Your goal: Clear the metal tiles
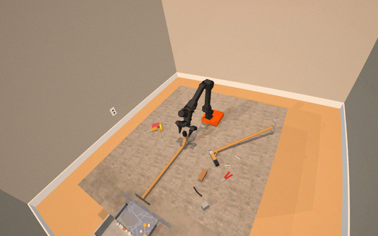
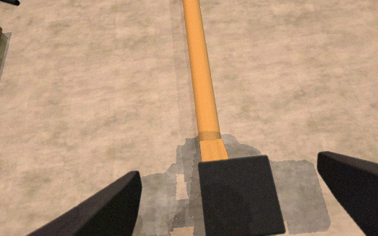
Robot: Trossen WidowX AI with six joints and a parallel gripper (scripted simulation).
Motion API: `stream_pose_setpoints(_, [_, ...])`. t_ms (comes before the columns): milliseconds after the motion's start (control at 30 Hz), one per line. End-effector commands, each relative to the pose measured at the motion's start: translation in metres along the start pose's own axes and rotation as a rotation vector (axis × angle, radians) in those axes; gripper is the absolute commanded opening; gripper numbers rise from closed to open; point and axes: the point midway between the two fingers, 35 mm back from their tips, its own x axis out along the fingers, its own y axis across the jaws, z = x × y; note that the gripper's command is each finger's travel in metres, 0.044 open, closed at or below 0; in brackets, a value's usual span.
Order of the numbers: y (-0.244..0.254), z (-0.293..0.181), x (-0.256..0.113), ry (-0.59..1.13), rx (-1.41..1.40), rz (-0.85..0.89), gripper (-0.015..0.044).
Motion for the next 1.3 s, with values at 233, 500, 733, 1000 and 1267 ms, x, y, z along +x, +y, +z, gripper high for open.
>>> stream_pose_setpoints(233, [0.001, 0.0, -0.03, 0.002, -0.003, 0.003, 0.044])
stream_pose_setpoints(500, [-0.001, 0.006, -0.046, -0.028, 0.004, 0.008, 0.044])
stream_pose_setpoints(733, [-0.006, 0.039, -0.083, -0.174, 0.027, 0.028, 0.044])
stream_pose_setpoints(1000, [-0.01, 0.07, -0.133, -0.338, 0.034, 0.044, 0.044])
stream_pose_setpoints(1267, [-0.009, 0.093, -0.187, -0.497, 0.02, 0.055, 0.044])
